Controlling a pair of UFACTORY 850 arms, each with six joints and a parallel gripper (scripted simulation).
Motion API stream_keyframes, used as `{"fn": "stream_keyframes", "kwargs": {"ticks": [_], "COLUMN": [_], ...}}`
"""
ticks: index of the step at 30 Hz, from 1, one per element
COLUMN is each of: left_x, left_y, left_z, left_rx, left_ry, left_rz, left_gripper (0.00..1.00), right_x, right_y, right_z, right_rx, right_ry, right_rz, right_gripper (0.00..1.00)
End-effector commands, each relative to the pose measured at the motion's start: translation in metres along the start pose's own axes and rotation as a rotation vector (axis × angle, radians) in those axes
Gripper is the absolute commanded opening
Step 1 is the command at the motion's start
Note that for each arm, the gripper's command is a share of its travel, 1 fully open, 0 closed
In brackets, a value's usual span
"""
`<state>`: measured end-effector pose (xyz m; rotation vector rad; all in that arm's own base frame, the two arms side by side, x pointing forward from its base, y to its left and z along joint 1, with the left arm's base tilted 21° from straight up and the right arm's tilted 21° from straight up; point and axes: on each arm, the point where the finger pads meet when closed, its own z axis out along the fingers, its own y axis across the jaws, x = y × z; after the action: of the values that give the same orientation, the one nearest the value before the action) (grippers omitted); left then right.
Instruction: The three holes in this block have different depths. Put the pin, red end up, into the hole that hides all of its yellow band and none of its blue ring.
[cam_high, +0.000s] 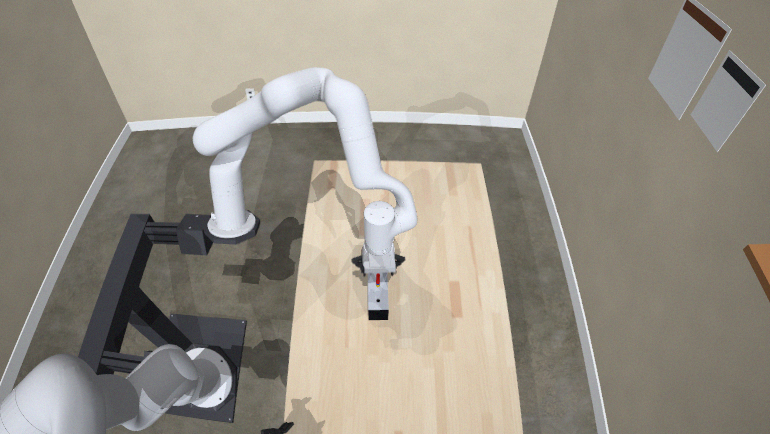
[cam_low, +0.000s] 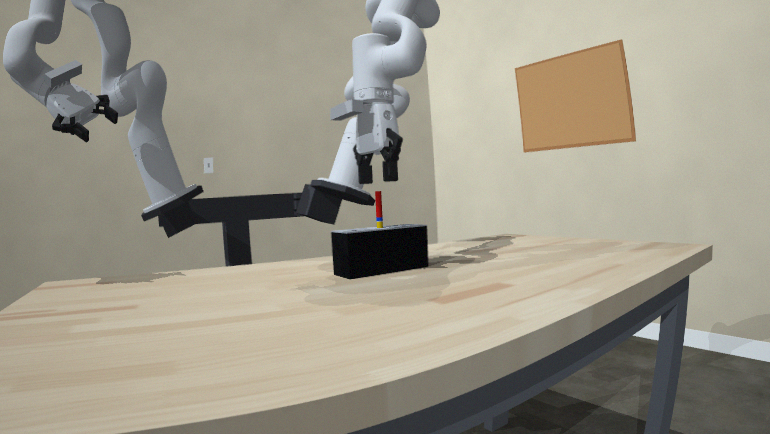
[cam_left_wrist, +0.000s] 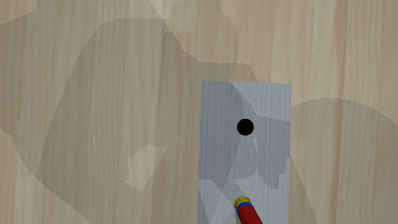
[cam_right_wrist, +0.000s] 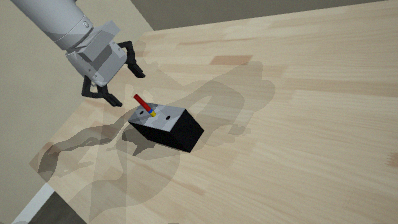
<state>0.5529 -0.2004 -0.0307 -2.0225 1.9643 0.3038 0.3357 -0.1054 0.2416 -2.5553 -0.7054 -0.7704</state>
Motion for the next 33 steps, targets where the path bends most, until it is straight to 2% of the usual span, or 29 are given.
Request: {"fn": "stream_keyframes", "kwargs": {"ticks": [1, 3, 4, 33], "left_x": [0.0, 0.0, 0.0, 0.0], "left_y": [-0.001, -0.001, -0.001, -0.001], "left_z": [-0.001, -0.001, -0.051, -0.051], "left_rx": [0.002, 0.002, 0.002, 0.001], "left_ry": [0.001, 0.001, 0.001, 0.001], "left_rz": [0.0, 0.0, 0.0, 0.0], "left_gripper": [1.0, 1.0, 1.0, 1.0], "right_x": [0.001, 0.001, 0.001, 0.001], "right_y": [0.0, 0.0, 0.0, 0.0], "right_z": [0.0, 0.0, 0.0, 0.0], "right_rx": [-0.001, -0.001, -0.001, -0.001], "right_ry": [0.001, 0.001, 0.001, 0.001], "right_rz": [-0.001, -0.001, -0.001, -0.001], "right_gripper": [1.0, 1.0, 1.0, 1.0]}}
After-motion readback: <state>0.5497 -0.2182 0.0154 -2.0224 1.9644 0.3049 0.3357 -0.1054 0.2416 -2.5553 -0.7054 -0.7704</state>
